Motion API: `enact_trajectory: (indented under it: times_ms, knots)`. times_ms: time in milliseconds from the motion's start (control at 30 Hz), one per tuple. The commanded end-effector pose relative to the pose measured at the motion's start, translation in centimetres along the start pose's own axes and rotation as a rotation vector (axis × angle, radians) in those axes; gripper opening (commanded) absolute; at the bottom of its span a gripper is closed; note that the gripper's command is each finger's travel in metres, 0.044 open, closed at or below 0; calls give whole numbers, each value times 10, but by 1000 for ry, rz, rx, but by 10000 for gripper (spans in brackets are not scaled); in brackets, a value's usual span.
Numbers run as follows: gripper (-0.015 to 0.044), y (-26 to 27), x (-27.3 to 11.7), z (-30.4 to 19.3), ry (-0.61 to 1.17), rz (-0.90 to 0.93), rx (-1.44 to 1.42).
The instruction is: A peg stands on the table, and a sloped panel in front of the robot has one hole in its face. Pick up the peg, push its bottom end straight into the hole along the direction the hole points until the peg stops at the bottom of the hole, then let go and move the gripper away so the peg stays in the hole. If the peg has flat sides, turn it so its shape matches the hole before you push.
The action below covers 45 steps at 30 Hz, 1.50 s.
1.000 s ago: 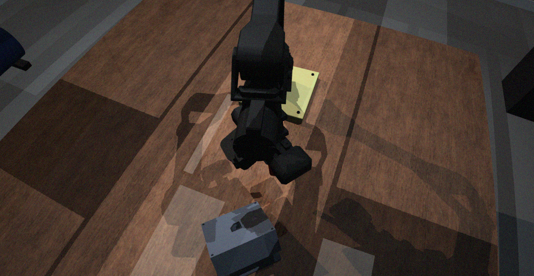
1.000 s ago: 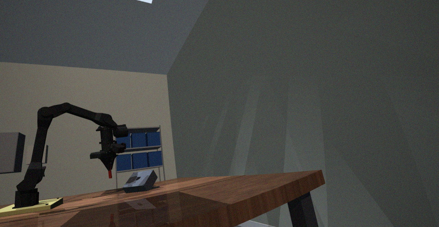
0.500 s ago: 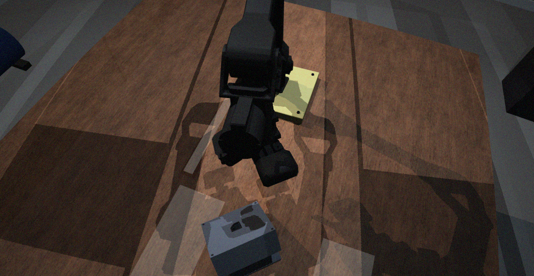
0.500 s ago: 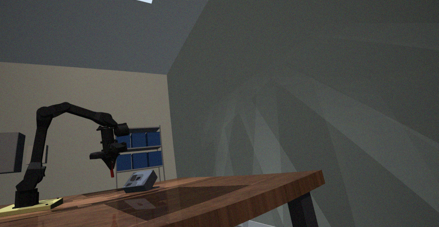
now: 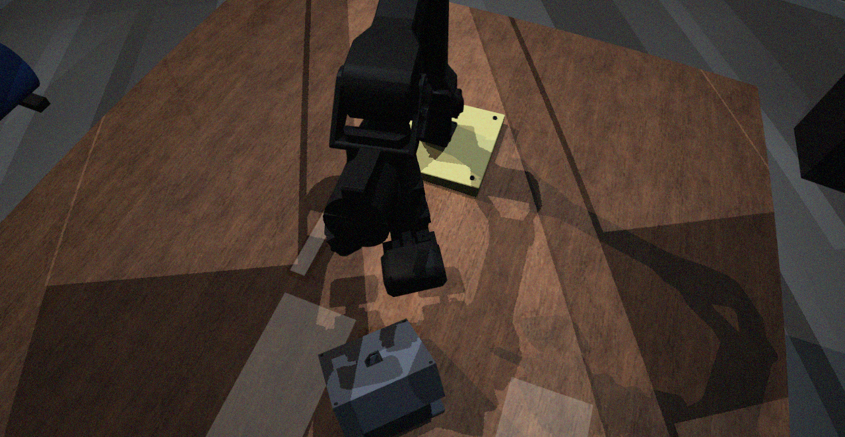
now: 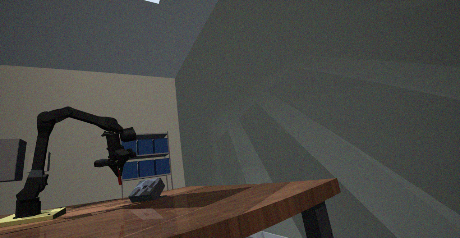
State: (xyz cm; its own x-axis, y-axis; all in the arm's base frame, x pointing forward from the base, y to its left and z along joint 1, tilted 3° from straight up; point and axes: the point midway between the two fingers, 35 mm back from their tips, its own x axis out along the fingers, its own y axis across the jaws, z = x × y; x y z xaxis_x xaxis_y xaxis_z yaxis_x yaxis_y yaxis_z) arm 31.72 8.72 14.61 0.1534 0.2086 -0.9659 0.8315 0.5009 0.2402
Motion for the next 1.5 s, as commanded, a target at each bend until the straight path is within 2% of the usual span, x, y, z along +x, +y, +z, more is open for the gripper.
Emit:
enact_trajectory:
  times_ms: [0, 1467]
  knots:
    - [0, 1, -1, 2, 7, 17, 53]
    - [0, 9, -15, 36, 81, 158, 598]
